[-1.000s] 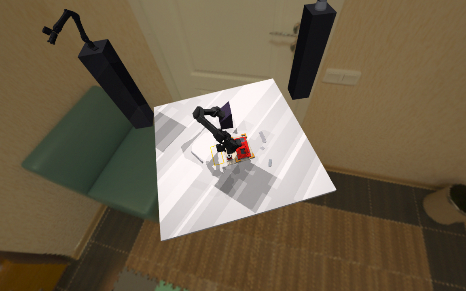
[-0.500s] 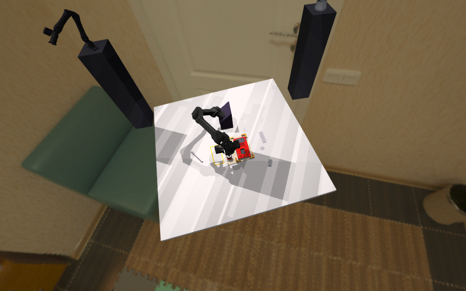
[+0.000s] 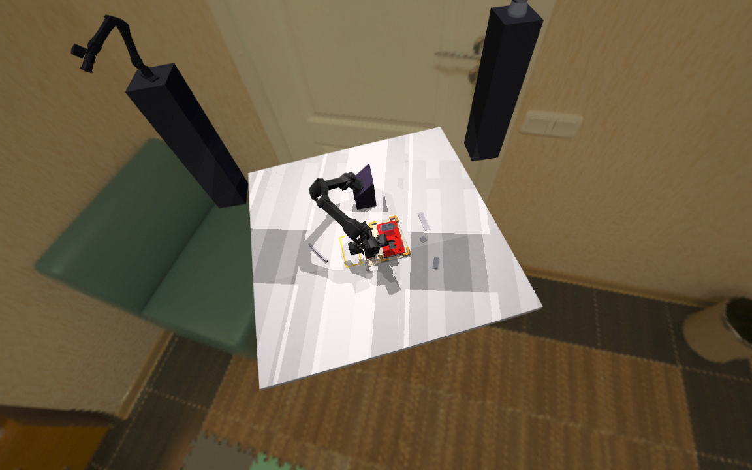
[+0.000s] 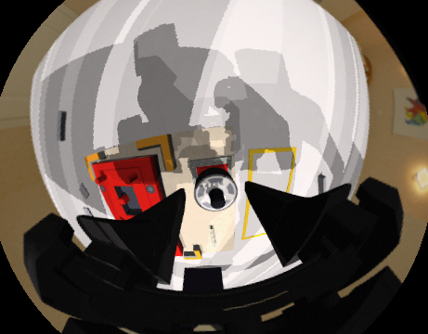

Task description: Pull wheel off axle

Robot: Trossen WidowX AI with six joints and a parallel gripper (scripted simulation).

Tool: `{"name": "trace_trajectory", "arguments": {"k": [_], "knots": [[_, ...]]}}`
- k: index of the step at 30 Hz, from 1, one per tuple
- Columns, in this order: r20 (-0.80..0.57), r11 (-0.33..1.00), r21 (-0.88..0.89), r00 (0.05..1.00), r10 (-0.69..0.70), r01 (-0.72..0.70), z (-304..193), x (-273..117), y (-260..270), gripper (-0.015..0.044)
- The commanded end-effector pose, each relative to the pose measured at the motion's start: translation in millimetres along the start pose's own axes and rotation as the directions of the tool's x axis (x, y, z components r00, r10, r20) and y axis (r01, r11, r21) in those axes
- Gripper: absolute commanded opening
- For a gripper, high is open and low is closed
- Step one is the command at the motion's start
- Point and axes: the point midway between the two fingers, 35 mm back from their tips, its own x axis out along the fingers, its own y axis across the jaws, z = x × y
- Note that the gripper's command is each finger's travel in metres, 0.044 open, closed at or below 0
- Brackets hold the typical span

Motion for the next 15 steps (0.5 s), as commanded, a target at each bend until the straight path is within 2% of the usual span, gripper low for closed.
{"name": "trace_trajectory", "arguments": {"k": [1,3,11,15], "knots": [[-0.001,1.000,0.000,1.000,0.000,0.000,0.0,-0.3,0.0,0.0247],[-0.001,1.000,0.000,1.000,0.000,0.000,0.0,-0.3,0.0,0.0195],[-0.001,1.000,0.000,1.000,0.000,0.000,0.0,-0.3,0.0,0.0142],[0.000,1.000,0.000,1.000,0.000,0.000,0.0,-0.8,0.0,0.0037]]}}
